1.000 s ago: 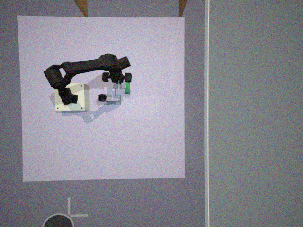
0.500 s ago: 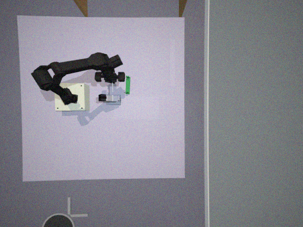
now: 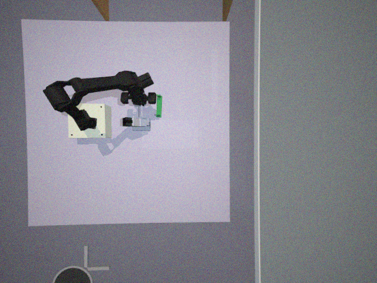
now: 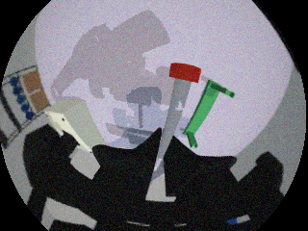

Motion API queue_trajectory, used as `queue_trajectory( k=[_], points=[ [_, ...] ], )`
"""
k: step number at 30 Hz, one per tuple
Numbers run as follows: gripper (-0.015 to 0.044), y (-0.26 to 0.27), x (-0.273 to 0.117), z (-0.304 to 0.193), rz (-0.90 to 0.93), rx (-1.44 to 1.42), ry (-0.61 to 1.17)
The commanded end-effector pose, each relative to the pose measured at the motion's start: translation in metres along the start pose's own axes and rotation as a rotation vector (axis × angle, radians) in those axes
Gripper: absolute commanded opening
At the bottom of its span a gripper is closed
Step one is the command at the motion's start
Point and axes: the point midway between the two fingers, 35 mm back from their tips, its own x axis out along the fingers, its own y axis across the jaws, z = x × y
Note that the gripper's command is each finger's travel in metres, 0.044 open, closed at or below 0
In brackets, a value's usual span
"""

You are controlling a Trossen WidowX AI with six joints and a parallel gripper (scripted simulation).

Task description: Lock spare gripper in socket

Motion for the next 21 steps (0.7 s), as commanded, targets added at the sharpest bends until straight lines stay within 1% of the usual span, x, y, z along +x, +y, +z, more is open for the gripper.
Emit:
queue_trajectory(
  k=[1, 21],
  points=[
    [0.0, 0.002, 0.01, 0.002, -0.001, -0.004, -0.002],
    [0.0, 0.002, 0.01, -0.01, 0.001, -0.004, -0.003]
  ],
)
